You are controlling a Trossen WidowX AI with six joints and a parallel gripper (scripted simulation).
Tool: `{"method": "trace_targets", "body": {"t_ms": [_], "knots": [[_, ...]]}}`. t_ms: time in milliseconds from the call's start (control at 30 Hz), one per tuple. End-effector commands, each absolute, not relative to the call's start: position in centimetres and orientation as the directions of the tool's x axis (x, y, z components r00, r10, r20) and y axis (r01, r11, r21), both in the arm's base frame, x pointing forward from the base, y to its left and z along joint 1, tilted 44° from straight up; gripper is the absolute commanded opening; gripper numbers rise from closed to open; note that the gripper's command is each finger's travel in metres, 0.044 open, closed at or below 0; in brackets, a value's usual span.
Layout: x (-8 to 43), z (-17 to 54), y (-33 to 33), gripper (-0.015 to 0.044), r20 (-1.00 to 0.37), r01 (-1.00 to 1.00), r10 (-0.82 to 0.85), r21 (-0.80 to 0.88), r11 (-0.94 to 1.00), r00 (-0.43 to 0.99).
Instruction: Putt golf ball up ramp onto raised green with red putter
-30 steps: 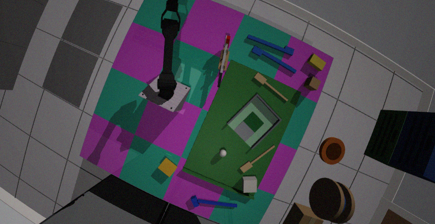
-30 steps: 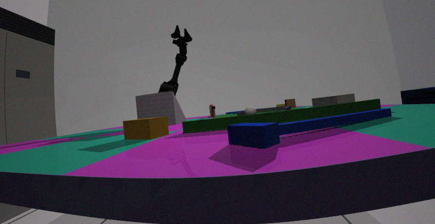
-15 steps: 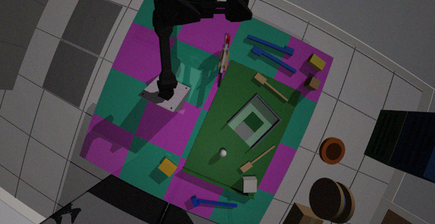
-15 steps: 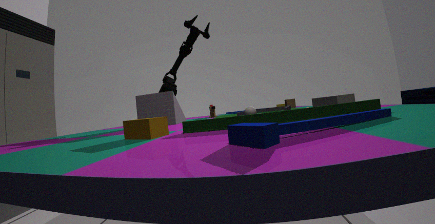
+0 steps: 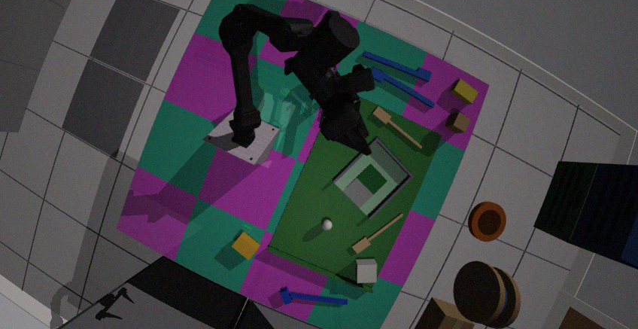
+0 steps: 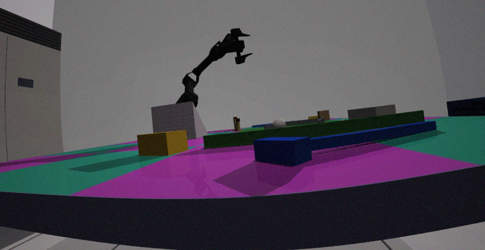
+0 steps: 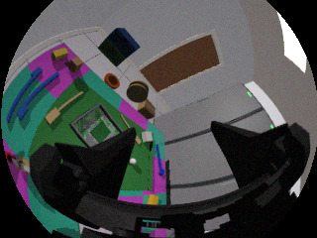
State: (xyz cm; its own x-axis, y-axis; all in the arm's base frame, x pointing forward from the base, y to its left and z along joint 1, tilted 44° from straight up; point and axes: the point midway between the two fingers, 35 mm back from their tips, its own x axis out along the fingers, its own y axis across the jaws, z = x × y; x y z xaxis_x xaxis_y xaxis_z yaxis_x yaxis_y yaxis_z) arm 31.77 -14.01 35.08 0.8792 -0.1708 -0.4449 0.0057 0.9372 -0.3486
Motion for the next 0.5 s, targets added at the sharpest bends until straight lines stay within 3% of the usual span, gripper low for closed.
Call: {"method": "trace_targets", "body": {"t_ms": [0, 233, 467], "knots": [[33.1, 28.9, -9.2, 0.0440, -0.599, -0.363, 0.087, -0.358, 0.860, 0.796], [32.4, 22.5, -2.4, 0.0440, -0.703, -0.753, 0.406, -0.283, 0.593, 0.584], [29.4, 18.0, 4.3, 0.0440, -0.686, -0.954, 0.663, -0.196, 0.227, 0.299]]}}
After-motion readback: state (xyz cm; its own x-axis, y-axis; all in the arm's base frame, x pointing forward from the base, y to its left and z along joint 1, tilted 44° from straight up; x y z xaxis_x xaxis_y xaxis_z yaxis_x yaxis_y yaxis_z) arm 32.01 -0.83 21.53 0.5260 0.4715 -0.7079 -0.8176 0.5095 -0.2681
